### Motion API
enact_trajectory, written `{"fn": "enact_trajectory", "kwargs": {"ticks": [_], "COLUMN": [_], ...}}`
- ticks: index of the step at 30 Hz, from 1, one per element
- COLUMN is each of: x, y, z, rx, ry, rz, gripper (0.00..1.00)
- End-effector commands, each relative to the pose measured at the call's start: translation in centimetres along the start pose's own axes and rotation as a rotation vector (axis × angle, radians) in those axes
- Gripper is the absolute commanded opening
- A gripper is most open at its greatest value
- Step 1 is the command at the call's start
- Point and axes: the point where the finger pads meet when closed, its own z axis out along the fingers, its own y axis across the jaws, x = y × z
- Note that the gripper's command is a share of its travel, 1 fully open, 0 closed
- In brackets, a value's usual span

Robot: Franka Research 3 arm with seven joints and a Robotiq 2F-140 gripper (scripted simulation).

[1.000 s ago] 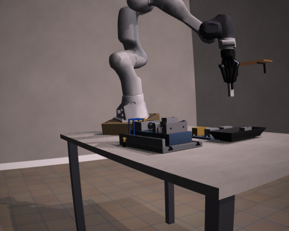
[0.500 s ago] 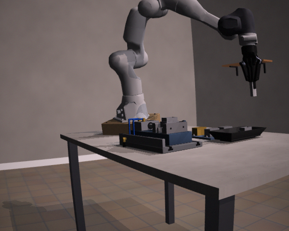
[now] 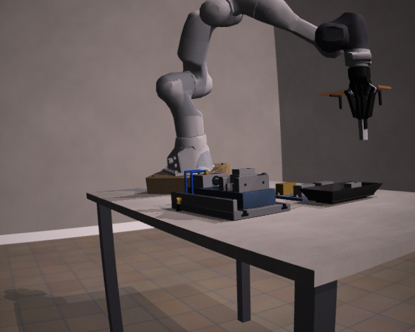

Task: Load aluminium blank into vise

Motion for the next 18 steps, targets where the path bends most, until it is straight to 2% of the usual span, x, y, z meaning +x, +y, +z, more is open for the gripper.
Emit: {"fn": "enact_trajectory", "kwargs": {"ticks": [1, 18], "x": [0.0, 0.0], "y": [0.1, 0.1], "z": [0.3, 2.9], "rx": [-0.002, -0.002], "ry": [0.004, 0.004], "rz": [-0.017, -0.017], "gripper": [0.00, 0.00]}}
